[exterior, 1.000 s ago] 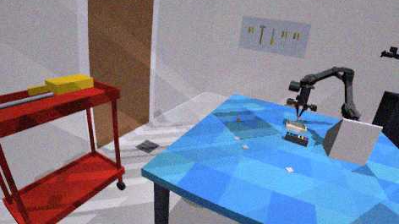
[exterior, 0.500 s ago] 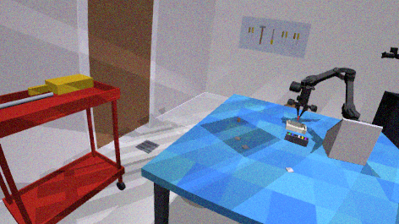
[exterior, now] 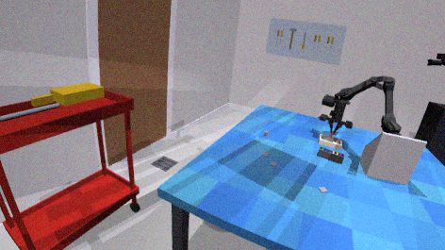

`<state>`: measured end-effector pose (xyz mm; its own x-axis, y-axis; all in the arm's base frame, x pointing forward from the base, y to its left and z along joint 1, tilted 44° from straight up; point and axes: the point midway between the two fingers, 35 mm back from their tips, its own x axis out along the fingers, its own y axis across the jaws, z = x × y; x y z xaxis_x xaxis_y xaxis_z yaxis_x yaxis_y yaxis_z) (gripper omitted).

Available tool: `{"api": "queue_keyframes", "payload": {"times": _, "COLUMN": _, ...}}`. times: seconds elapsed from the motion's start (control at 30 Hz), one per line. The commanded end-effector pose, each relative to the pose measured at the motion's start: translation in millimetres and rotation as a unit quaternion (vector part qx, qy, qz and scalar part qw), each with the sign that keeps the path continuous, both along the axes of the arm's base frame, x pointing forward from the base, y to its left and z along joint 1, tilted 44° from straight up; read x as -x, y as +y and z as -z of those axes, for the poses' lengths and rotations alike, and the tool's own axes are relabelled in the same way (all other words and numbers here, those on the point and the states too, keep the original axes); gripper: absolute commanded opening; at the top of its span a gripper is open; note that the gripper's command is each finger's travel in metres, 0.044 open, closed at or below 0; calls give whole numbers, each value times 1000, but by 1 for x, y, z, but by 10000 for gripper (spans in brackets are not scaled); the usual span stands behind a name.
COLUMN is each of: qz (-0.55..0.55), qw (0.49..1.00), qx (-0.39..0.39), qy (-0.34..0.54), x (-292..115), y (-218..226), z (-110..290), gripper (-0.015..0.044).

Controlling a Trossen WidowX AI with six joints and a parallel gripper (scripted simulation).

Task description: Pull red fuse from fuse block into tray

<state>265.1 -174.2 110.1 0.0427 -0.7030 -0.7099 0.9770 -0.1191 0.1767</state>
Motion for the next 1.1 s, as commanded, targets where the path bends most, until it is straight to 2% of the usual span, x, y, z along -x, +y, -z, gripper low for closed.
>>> {"api": "queue_keyframes", "payload": {"times": 0.0, "qz": -2, "qw": 1000, "qx": -1, "qy": 3, "x": 1, "y": -4, "z": 5, "gripper": 0}}
{"api": "queue_keyframes", "payload": {"times": 0.07, "qz": -2, "qw": 1000, "qx": -1, "qy": 3, "x": 1, "y": -4, "z": 6, "gripper": 0}}
{"api": "queue_keyframes", "payload": {"times": 0.5, "qz": 0, "qw": 1000, "qx": 0, "qy": 1, "x": 0, "y": -1, "z": 1, "gripper": 330}}
{"api": "queue_keyframes", "payload": {"times": 0.63, "qz": -2, "qw": 1000, "qx": -2, "qy": 3, "x": 2, "y": 24, "z": -23, "gripper": 330}}
{"api": "queue_keyframes", "payload": {"times": 1.07, "qz": -3, "qw": 1000, "qx": -4, "qy": 5, "x": 2, "y": 23, "z": -21, "gripper": 330}}
